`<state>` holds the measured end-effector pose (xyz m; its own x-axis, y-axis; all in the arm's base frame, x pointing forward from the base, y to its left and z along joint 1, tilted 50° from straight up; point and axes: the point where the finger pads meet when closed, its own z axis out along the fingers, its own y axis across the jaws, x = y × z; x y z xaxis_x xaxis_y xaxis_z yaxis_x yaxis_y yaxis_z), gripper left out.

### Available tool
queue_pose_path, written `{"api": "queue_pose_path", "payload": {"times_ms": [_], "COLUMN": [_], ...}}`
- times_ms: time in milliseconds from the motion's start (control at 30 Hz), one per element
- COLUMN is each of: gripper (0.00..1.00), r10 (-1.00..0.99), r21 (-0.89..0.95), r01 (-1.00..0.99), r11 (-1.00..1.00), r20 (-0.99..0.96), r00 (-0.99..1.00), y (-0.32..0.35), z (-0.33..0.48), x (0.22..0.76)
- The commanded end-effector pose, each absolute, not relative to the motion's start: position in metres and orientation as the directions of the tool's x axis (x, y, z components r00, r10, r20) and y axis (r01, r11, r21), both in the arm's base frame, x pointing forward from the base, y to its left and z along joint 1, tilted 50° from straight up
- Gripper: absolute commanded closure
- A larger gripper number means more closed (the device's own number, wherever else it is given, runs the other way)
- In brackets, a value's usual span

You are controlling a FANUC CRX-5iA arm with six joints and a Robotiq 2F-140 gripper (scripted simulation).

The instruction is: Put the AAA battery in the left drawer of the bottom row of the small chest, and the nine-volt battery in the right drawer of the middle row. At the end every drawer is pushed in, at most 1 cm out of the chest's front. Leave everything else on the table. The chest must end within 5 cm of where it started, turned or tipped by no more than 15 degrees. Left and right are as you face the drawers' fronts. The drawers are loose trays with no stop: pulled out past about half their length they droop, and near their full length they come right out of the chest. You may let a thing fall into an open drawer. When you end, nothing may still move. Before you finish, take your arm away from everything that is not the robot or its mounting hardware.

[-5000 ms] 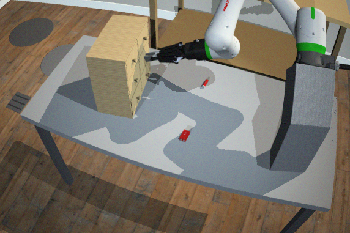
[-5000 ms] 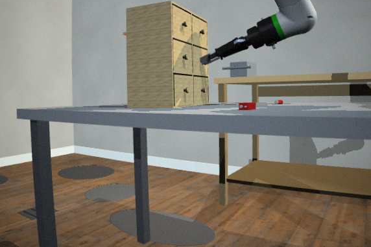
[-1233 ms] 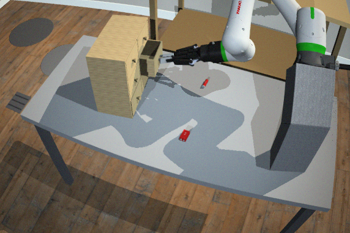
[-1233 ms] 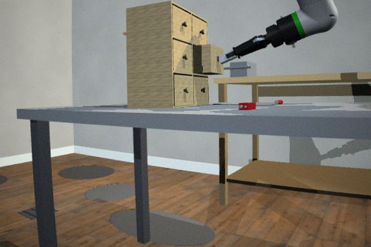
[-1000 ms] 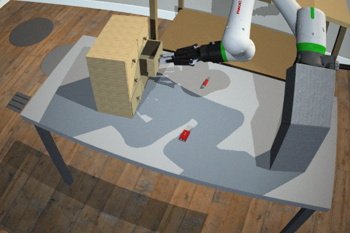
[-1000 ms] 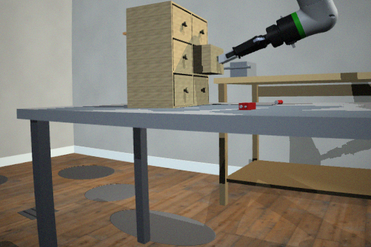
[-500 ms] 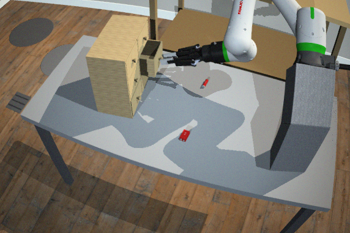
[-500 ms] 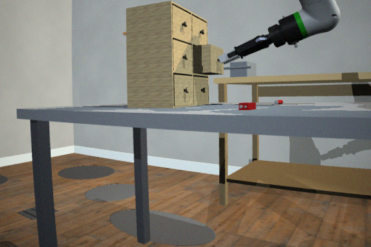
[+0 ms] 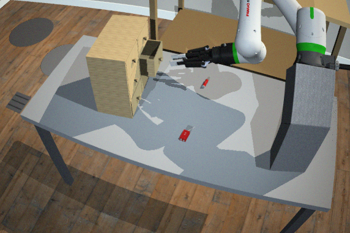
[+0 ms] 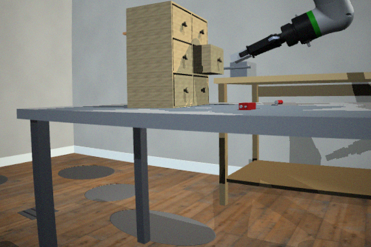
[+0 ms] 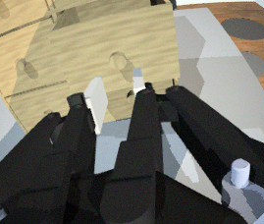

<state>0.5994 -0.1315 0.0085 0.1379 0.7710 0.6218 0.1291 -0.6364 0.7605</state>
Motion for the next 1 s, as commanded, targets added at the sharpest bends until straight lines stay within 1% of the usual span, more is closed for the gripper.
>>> {"api": "queue_pose_path", "payload": {"times_ms": [0,133,467,767,867,967], "gripper": [0.8,0.8,0.8,0.8,0.8,0.8], "r10": [0.771,0.771,0.771,0.765,0.744,0.703], "r21": [0.76,0.76,0.76,0.753,0.722,0.654], "r01": [0.129,0.129,0.129,0.14,0.183,0.267], "r11": [-0.636,-0.636,-0.637,-0.643,-0.668,-0.707], "r20": [0.622,0.622,0.622,0.628,0.651,0.69], "r00": [0.138,0.138,0.138,0.139,0.147,0.172], "y": [-0.131,-0.131,-0.129,-0.125,-0.112,-0.086], "z": [0.009,0.01,0.019,0.017,0.006,-0.016], "x": [0.598,0.592,0.549,0.548,0.551,0.556]}}
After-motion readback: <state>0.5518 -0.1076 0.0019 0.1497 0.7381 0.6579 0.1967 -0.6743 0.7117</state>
